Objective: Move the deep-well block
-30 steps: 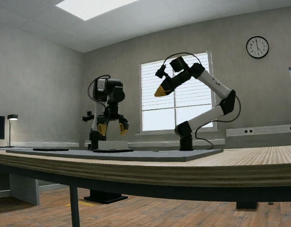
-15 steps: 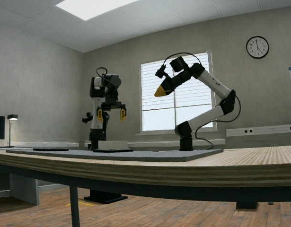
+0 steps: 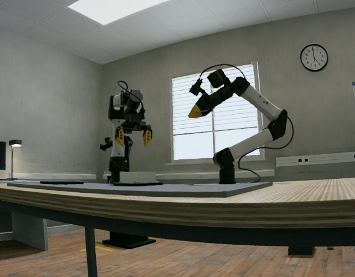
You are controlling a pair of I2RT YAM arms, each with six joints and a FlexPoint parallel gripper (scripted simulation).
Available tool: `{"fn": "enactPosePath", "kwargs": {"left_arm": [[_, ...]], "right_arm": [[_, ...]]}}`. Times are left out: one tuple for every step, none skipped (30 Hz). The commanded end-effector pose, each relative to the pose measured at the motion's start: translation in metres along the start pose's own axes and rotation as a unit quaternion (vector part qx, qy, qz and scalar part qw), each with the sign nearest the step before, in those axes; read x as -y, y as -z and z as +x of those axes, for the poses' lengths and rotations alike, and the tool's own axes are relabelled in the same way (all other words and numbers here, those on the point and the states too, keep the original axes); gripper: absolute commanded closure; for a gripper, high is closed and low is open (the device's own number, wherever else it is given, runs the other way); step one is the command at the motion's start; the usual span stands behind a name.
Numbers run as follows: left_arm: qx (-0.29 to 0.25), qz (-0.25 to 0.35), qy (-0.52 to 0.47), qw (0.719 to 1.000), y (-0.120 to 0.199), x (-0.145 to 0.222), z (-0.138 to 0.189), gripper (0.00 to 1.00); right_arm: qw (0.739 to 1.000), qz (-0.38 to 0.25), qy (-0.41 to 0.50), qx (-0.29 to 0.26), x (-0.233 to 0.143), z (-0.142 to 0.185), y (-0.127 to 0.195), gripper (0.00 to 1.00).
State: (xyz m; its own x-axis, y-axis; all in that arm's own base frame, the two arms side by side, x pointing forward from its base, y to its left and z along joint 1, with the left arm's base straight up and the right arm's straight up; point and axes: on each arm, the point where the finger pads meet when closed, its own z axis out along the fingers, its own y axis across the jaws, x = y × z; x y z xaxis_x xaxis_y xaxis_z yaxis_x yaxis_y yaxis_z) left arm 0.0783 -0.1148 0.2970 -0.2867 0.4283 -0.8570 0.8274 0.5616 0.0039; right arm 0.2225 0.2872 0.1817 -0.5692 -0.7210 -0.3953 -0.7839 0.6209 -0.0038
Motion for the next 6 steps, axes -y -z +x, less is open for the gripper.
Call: {"fn": "enactPosePath", "kwargs": {"left_arm": [[0.004, 0.003, 0.001, 1.0, 0.0005, 0.0007, -0.0024, 0.0], [0.004, 0.003, 0.001, 1.0, 0.0005, 0.0007, -0.0024, 0.0], [0.004, 0.003, 0.001, 1.0, 0.0005, 0.0007, -0.0024, 0.0], [0.004, 0.003, 0.001, 1.0, 0.0005, 0.0007, -0.0024, 0.0], [0.004, 0.003, 0.001, 1.0, 0.0005, 0.0007, -0.0024, 0.0], [0.004, 0.003, 0.001, 1.0, 0.0005, 0.0007, -0.0024, 0.0]], "right_arm": [[1.0, -0.005, 0.005, 0.026, -0.0011, -0.0079, 0.0116, 0.0], [1.0, -0.005, 0.005, 0.026, -0.0011, -0.0079, 0.0116, 0.0], [1.0, -0.005, 0.005, 0.026, -0.0011, -0.0079, 0.0116, 0.0], [1.0, -0.005, 0.005, 0.026, -0.0011, -0.0079, 0.0116, 0.0], [1.0, -0.005, 0.005, 0.026, -0.0011, -0.0079, 0.0116, 0.0], [1.0, -0.005, 0.005, 0.026, -0.0011, -0.0079, 0.0116, 0.0]]}}
